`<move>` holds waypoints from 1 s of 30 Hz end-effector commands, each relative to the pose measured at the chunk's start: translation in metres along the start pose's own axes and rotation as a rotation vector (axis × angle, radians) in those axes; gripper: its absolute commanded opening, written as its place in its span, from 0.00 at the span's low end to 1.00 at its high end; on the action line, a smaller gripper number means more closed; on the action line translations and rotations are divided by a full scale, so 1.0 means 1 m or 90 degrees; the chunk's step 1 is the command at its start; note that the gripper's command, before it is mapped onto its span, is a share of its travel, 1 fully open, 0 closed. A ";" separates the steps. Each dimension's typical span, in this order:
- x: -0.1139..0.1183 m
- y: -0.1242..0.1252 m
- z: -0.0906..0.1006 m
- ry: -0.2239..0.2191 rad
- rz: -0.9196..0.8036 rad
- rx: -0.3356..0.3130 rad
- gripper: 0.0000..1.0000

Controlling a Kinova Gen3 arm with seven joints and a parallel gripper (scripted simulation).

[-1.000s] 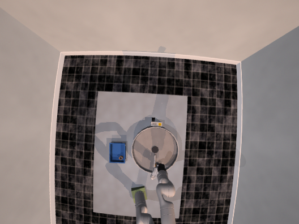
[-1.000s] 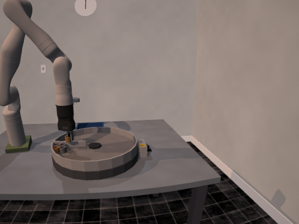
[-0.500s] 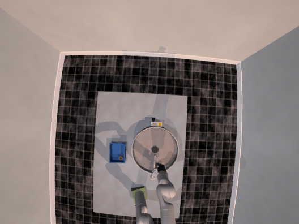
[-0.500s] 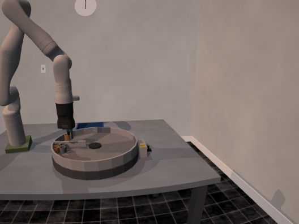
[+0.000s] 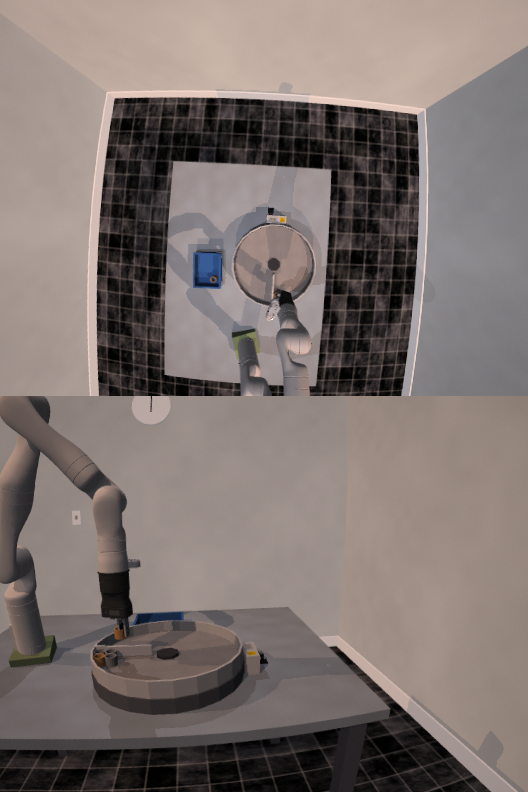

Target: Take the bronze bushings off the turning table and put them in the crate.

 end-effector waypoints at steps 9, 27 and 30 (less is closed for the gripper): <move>0.001 0.000 0.020 -0.003 0.000 0.001 0.00; -0.010 0.059 0.020 -0.003 0.000 0.001 0.00; -0.010 0.059 0.020 -0.003 0.000 0.001 0.00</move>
Point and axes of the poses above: the point where the finger pads meet when closed, its own z axis back along the fingers, its own x axis across the jaws, y = z × x, the point moved 9 cm from there along z, back along the fingers, and after that the axes turned 13 degrees about -z, right-handed, at the moved point
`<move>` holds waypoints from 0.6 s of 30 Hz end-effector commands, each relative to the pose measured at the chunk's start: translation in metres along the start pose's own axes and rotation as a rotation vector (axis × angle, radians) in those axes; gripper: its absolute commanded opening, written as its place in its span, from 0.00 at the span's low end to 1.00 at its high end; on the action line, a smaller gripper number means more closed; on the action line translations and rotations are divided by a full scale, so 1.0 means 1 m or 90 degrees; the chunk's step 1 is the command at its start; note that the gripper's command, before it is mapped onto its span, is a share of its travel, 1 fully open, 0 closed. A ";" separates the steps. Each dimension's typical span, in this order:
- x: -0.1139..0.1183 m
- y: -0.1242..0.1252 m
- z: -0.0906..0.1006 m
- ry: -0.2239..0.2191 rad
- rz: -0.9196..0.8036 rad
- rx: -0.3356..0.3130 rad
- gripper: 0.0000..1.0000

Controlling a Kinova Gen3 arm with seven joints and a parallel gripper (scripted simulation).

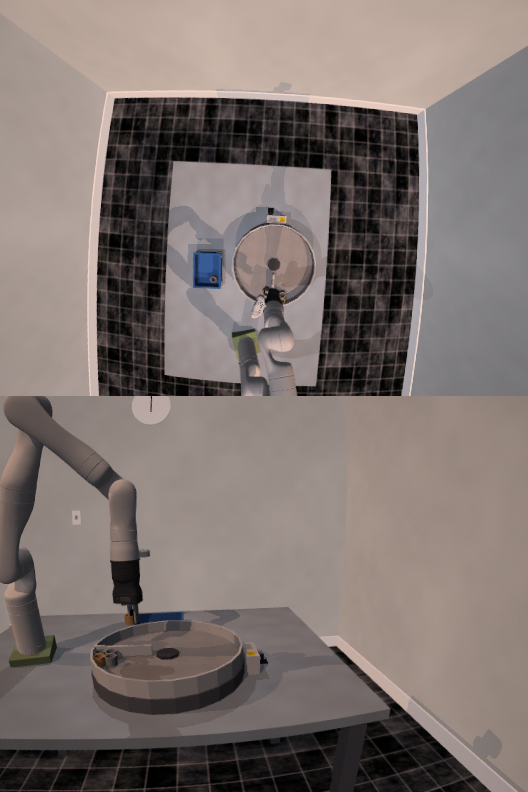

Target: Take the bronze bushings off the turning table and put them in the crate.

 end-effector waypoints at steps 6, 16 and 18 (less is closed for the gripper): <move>-0.006 0.036 0.000 -0.001 0.001 0.000 0.00; -0.011 0.059 0.000 -0.001 0.001 0.000 0.00; -0.011 0.059 0.000 -0.001 0.001 0.000 0.00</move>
Point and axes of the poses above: the point where the finger pads meet when closed, its own z axis back along the fingers, its own x axis across the jaws, y = z × x, the point moved 9 cm from there along z, back along the fingers, and after that the axes turned 13 degrees about -z, right-handed, at the moved point
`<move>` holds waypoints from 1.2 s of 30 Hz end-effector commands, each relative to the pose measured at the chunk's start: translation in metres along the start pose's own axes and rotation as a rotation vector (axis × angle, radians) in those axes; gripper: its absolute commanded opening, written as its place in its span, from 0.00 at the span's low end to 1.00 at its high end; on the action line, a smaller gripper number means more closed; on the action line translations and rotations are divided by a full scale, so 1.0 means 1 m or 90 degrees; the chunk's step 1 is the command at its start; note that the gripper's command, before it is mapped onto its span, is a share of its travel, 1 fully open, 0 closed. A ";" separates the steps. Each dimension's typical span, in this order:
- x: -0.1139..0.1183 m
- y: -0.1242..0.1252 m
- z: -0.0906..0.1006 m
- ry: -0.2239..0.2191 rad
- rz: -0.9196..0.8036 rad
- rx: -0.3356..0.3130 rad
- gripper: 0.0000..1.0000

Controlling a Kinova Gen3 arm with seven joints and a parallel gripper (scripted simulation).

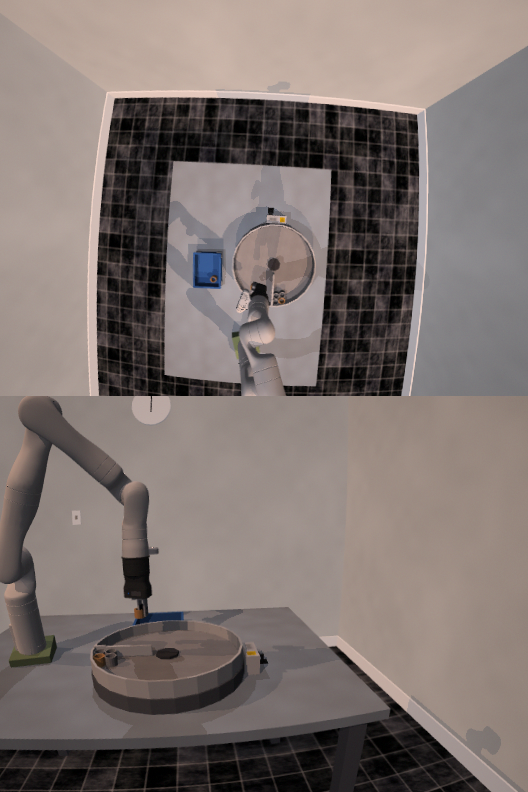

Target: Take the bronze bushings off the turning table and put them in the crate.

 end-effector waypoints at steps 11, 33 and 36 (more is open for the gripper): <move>-0.010 0.059 0.000 -0.001 0.000 0.000 0.00; -0.021 0.118 0.001 -0.001 0.000 0.001 0.00; -0.021 0.118 0.001 -0.001 0.000 0.001 0.00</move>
Point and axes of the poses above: the point where the finger pads meet when closed, its own z axis back along the fingers, its own x axis across the jaws, y = z × x, the point moved 9 cm from there along z, back along the fingers, and after that the axes turned 13 degrees about -z, right-handed, at the moved point
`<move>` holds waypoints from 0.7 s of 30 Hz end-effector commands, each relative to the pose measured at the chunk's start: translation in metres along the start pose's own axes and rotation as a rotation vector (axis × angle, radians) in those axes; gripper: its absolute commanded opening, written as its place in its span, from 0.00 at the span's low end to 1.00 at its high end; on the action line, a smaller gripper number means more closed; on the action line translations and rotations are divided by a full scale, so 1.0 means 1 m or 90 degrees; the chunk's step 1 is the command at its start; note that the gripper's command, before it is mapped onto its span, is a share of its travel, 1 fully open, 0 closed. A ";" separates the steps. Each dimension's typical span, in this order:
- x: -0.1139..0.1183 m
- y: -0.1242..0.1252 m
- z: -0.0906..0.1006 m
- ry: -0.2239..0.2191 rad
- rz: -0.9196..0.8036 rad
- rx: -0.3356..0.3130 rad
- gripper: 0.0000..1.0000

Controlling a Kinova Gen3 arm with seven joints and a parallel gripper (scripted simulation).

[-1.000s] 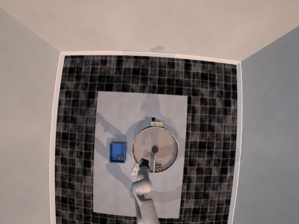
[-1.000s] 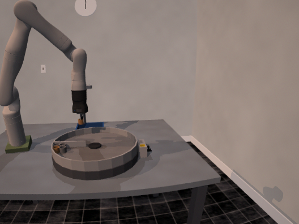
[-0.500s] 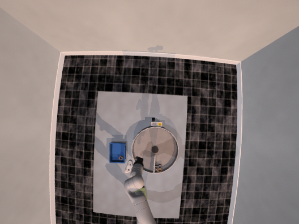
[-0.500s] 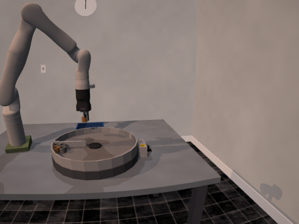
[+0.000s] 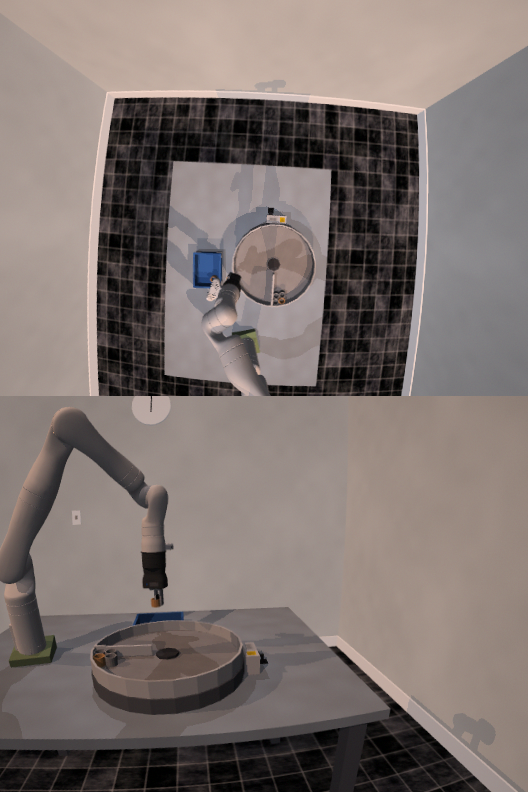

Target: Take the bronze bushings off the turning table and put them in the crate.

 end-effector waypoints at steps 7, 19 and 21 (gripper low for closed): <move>-0.010 0.059 0.001 -0.001 0.000 0.001 0.00; -0.014 0.082 0.001 -0.001 0.000 0.001 0.00; -0.019 0.106 0.002 -0.002 0.000 0.001 0.00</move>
Point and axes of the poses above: the point where the finger pads meet when closed, its own z axis back along the fingers, its own x axis across the jaws, y = z × x, the point moved 9 cm from there along z, back along the fingers, and after that the axes turned 13 degrees about -z, right-handed, at the moved point
